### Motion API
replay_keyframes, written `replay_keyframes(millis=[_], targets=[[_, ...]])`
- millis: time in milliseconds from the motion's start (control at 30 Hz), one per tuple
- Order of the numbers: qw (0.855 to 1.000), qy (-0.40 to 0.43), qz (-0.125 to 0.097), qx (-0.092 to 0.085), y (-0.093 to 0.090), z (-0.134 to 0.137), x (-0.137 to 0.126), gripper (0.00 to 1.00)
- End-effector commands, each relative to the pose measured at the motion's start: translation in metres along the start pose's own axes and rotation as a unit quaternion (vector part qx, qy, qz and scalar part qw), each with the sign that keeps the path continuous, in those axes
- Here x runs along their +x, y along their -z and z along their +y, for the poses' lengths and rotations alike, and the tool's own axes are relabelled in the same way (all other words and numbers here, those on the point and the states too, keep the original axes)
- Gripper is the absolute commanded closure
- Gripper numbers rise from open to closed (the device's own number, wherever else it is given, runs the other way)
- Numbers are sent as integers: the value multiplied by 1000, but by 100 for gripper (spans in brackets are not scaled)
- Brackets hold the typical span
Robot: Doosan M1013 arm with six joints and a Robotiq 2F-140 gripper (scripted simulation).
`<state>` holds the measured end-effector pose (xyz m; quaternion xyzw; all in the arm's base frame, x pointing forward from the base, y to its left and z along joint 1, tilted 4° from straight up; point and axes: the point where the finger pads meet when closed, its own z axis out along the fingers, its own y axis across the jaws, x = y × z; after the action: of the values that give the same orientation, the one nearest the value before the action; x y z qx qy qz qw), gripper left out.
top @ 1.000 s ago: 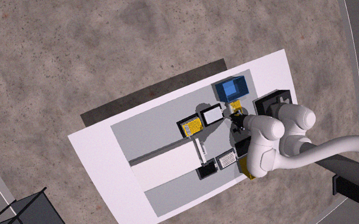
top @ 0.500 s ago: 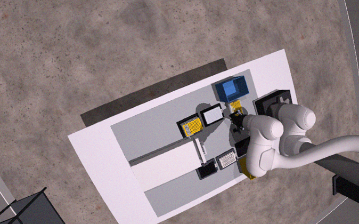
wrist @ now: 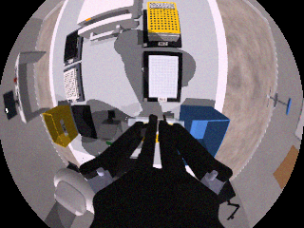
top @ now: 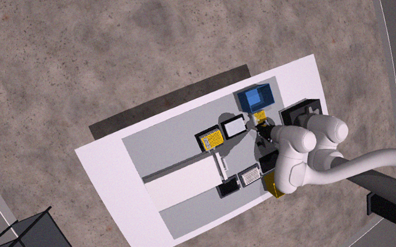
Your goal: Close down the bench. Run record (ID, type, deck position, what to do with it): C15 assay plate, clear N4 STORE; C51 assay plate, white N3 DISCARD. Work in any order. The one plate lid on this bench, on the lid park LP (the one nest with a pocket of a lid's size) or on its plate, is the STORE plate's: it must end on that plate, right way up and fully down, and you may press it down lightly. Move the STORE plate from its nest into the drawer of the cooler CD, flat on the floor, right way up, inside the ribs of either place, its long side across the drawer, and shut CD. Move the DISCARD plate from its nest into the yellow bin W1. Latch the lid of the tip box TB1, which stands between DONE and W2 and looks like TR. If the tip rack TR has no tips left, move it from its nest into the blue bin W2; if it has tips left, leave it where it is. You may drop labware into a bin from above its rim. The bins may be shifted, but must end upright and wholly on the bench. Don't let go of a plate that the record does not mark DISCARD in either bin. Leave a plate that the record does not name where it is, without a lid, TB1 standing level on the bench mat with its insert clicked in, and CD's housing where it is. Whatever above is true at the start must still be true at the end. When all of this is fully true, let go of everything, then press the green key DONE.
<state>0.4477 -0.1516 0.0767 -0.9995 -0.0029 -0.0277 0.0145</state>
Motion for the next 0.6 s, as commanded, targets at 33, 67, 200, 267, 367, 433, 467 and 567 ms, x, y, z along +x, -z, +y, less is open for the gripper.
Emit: replay_keyframes(millis=[33,67,200,267,367,433,467,567], targets=[[1000,0,0,0,1,0,-4,100],[1000,0,0,0,1,0,-5,100],[1000,0,0,0,2,0,-11,100],[1000,0,0,0,2,0,-13,100],[1000,0,0,0,2,0,-17,100],[1000,0,0,0,3,0,-20,100],[1000,0,0,0,3,0,-21,100],[1000,0,0,0,3,0,-23,100]])
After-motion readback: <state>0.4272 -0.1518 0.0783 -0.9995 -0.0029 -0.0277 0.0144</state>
